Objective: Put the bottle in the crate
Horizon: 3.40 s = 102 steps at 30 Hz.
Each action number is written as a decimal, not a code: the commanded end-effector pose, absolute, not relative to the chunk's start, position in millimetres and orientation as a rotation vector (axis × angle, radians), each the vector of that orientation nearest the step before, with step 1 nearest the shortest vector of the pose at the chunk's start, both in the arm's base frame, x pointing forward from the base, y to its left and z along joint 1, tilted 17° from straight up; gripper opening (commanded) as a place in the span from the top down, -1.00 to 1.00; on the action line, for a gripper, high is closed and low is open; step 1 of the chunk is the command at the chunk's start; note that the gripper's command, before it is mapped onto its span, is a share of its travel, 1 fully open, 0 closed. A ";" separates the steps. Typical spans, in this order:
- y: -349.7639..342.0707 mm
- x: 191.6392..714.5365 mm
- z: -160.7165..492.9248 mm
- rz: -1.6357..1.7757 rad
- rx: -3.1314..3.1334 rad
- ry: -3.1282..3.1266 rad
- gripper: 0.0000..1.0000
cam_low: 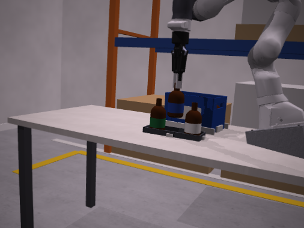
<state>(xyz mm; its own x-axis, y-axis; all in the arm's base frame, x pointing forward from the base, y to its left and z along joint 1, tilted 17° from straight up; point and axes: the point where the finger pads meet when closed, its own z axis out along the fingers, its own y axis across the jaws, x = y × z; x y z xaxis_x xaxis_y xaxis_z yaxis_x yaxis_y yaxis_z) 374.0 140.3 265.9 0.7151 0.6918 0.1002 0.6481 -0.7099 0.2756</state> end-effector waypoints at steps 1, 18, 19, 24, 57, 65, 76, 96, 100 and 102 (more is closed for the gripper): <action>142.0 374.6 269.8 0.297 2.701 1.077 1.00; 143.3 371.7 279.7 0.297 2.701 1.077 1.00; 143.5 371.4 280.8 0.297 2.701 1.077 1.00; 143.9 370.4 284.1 0.297 2.701 1.077 1.00; 147.0 363.8 307.2 0.297 2.701 1.077 1.00; 147.1 363.7 307.4 0.297 2.701 1.077 1.00; 147.1 363.7 307.4 0.297 2.701 1.077 1.00; 147.1 363.7 307.4 0.297 2.701 1.077 1.00; 147.1 363.7 307.5 0.297 2.701 1.077 1.00; 147.1 363.7 307.7 0.297 2.701 1.077 1.00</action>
